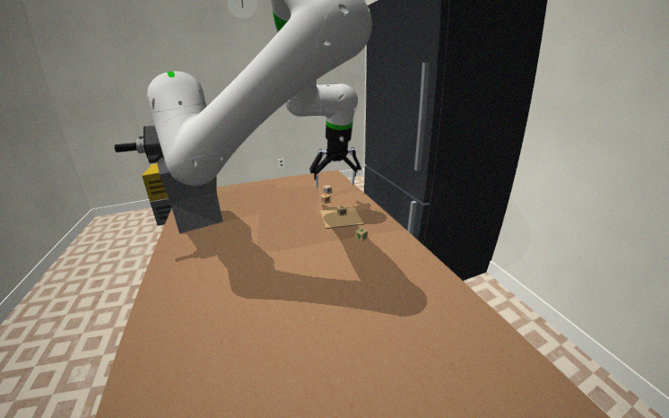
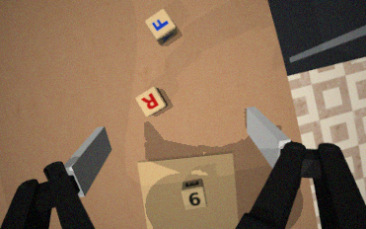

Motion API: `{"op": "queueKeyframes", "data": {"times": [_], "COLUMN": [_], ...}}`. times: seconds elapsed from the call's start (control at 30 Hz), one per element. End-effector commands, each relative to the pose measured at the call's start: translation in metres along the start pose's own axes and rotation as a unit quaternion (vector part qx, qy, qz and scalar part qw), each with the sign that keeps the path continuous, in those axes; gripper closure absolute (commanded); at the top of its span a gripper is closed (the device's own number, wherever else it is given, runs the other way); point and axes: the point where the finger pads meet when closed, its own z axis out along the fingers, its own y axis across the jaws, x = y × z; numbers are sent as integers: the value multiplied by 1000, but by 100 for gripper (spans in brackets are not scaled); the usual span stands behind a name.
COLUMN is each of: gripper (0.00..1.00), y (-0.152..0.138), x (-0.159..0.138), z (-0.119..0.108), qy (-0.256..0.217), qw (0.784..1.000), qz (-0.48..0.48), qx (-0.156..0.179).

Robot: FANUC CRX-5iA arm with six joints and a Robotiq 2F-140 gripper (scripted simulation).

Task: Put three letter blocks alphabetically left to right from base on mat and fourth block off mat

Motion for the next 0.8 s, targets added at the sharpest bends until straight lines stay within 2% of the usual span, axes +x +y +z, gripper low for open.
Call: {"op": "queueKeyframes", "data": {"times": [0.0,0.03,0.07,0.3,0.53,0.6,0.63,0.77], "gripper": [0,0,0,0,0,0,0,0], "y": [26,26,43,71,88,88,92,95], "x": [-19,-19,-33,-62,-88,-88,-97,-105], "z": [-18,-18,-33,-70,-111,-111,-129,-152], "qy": [-15,-15,-24,-37,-42,-42,-41,-38], "qw": [999,999,995,982,958,958,946,930], "qz": [52,52,94,187,282,282,321,365], "qx": [-6,-6,-11,-14,-7,-7,-1,10]}}
